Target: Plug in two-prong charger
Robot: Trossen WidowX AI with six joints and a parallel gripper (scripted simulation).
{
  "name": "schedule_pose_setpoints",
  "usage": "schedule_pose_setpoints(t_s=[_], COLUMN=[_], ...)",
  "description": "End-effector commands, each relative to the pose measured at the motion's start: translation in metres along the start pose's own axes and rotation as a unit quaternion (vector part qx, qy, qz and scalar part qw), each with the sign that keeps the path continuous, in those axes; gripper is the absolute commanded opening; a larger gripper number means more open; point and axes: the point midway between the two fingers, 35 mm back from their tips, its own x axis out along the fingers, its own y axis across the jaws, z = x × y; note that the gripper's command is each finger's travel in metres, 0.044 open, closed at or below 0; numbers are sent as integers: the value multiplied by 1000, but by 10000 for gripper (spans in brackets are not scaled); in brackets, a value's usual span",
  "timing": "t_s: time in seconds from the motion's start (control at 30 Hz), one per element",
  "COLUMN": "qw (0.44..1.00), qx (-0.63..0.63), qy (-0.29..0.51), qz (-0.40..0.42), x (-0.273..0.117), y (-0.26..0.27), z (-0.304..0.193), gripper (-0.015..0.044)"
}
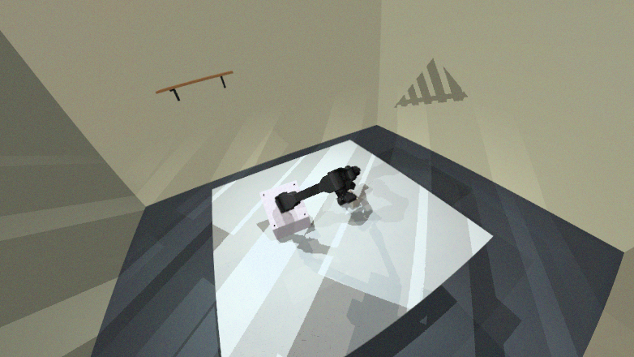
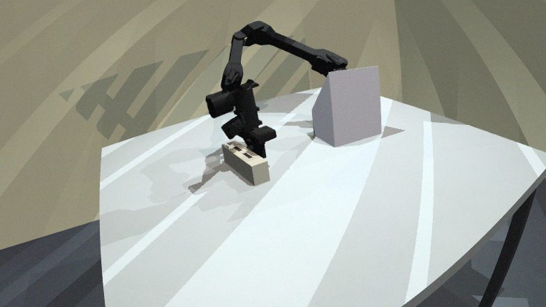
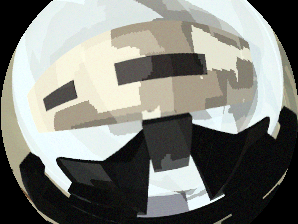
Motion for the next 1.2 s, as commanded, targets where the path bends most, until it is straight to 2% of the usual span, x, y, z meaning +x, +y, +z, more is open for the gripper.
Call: schedule_pose_setpoints(t_s=[0.0, 1.17], qw=[1000, 1000], qx=[8, 8], qy=[-5, -5], qz=[-1, -1], x=[-1, -3], y=[-2, -2], z=[6, 20], gripper=[0, 0])
